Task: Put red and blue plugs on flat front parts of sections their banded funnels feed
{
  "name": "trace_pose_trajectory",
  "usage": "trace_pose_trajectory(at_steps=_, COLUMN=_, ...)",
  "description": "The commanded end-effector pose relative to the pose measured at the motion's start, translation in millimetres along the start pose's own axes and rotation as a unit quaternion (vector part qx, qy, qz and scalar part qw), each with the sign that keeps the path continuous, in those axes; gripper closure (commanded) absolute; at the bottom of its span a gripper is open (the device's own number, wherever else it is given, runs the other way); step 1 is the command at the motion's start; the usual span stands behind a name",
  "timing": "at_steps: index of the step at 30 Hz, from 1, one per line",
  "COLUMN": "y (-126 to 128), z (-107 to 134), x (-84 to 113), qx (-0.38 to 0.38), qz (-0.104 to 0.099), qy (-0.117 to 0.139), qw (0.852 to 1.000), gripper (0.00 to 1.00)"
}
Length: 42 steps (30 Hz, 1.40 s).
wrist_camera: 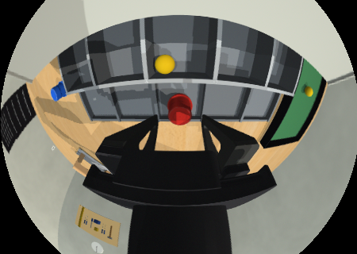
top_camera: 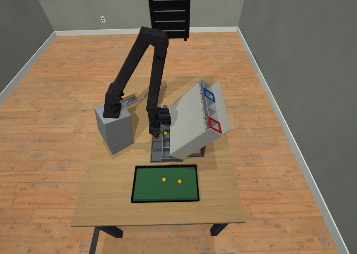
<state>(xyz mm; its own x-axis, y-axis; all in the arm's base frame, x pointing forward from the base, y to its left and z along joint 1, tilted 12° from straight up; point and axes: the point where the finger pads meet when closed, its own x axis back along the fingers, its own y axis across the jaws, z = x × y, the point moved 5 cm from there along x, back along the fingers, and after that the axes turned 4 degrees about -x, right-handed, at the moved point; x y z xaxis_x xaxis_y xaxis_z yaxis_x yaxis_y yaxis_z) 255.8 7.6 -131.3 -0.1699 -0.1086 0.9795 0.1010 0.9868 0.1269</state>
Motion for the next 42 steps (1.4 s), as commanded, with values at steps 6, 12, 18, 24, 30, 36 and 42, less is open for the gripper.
trace_pose_trajectory(at_steps=6, y=-2, z=5, x=9.0, qx=0.0, qz=0.0, qy=0.003, qw=1.0, gripper=0.41)
trace_pose_trajectory(at_steps=12, y=-2, z=2, x=9.2, qx=-0.001, qz=0.0, qy=0.0, qw=1.0, gripper=0.41)
trace_pose_trajectory(at_steps=18, y=-3, z=5, x=11.6, qx=-0.001, qz=0.0, qy=0.003, qw=1.0, gripper=0.41)
trace_pose_trajectory(at_steps=24, y=-3, z=3, x=29.9, qx=-0.001, qz=0.0, qy=0.002, qw=1.0, gripper=0.41)
trace_pose_trajectory(at_steps=30, y=-3, z=1, x=61.3, qx=-0.001, qz=0.0, qy=-0.001, qw=1.0, gripper=0.41)
trace_pose_trajectory(at_steps=36, y=-3, z=-4, x=80.6, qx=0.0, qz=0.0, qy=-0.005, qw=1.0, gripper=0.41)
trace_pose_trajectory(at_steps=42, y=-3, z=-2, x=94.6, qx=0.0, qz=0.0, qy=-0.004, qw=1.0, gripper=0.41)
